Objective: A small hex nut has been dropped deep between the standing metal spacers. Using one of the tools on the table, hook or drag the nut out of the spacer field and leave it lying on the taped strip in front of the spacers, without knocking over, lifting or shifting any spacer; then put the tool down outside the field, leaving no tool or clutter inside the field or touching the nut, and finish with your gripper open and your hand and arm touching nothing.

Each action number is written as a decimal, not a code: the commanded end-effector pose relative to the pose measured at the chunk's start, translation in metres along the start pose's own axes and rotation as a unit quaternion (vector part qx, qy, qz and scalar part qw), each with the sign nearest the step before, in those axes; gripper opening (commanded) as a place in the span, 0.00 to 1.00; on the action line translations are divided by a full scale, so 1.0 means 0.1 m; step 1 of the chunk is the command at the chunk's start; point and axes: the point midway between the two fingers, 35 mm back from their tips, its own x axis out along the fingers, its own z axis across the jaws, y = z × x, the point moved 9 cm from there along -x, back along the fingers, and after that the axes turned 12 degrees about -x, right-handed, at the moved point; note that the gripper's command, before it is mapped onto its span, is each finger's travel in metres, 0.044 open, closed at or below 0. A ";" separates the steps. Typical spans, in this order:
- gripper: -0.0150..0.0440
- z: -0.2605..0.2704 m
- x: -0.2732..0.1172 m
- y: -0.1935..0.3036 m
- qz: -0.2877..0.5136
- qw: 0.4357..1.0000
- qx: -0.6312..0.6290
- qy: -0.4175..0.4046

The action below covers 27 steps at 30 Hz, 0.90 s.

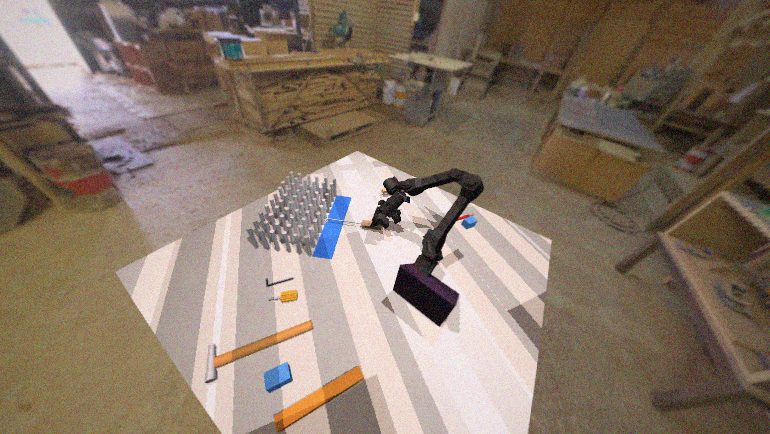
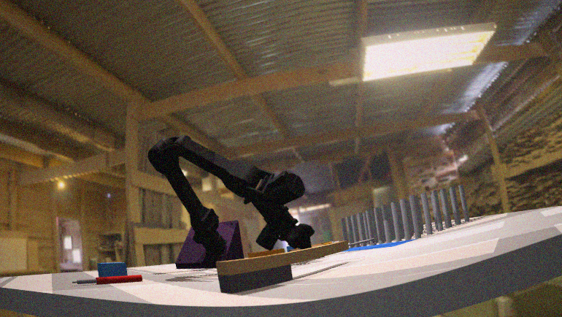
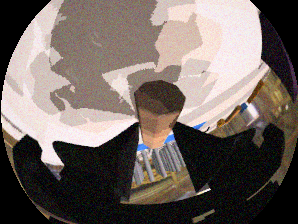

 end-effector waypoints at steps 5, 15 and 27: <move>0.25 -0.02 -0.04 -0.05 0.001 1.000 -0.002 0.001; 0.25 -0.03 -0.07 -0.08 0.001 1.000 -0.002 0.001; 0.25 -0.02 -0.13 -0.01 0.001 1.000 -0.001 0.000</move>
